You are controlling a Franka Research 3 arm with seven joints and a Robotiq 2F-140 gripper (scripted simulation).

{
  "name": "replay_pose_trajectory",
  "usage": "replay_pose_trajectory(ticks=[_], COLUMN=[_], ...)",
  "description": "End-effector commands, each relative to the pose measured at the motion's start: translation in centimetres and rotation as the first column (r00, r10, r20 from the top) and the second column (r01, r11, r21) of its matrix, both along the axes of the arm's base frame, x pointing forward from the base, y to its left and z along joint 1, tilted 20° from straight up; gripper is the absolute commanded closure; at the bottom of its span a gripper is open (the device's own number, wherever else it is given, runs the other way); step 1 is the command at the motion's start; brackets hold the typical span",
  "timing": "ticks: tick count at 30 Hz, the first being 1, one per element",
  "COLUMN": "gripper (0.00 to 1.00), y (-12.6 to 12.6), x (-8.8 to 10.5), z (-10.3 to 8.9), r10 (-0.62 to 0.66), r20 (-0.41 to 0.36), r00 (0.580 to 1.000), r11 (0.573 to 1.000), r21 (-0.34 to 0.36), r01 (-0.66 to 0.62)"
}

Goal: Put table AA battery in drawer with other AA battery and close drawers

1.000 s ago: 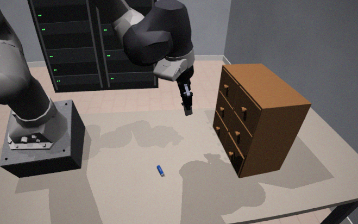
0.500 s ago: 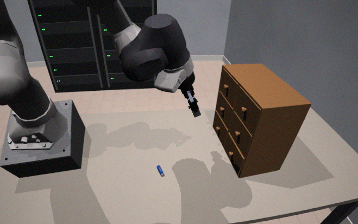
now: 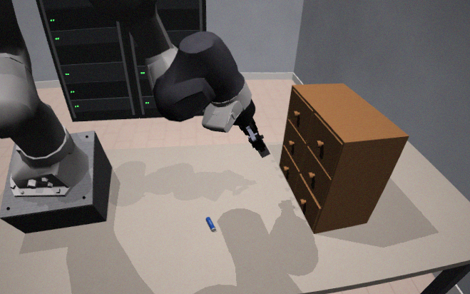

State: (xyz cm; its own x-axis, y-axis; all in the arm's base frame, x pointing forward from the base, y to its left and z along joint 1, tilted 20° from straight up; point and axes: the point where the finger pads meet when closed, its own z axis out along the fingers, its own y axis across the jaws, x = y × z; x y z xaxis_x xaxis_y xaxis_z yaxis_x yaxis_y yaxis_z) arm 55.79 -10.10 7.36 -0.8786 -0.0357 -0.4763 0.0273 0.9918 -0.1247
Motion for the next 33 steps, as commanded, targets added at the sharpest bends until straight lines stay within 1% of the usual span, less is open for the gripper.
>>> replay_pose_trajectory(ticks=[1,9,10,21,22,26,27,30,31,33], gripper=[1.00,1.00,1.00,1.00,1.00,1.00,1.00,1.00,1.00,1.00], y=[0.2,0.2,-0.9,-0.9,-2.0,-2.0,-3.2,-3.2,-4.3,-4.3], x=[0.5,0.5,0.7,0.7,0.8,0.8,0.7,0.7,0.5,0.5], z=[0.4,0.4,0.3,0.3,0.3,0.3,0.5,0.5,0.7,0.7], r10=[0.013,0.013,0.010,0.010,0.008,0.008,0.006,0.006,0.005,0.005], r20=[0.022,0.022,0.071,0.071,0.116,0.116,0.156,0.156,0.190,0.190], r00=[1.000,1.000,0.997,0.997,0.993,0.993,0.988,0.988,0.982,0.982], r11=[1.000,1.000,1.000,1.000,0.998,0.998,0.996,0.996,0.993,0.993], r21=[-0.005,-0.005,-0.028,-0.028,-0.057,-0.057,-0.088,-0.088,-0.120,-0.120], r01=[-0.013,-0.013,-0.008,-0.008,-0.001,-0.001,0.008,0.008,0.018,0.018])
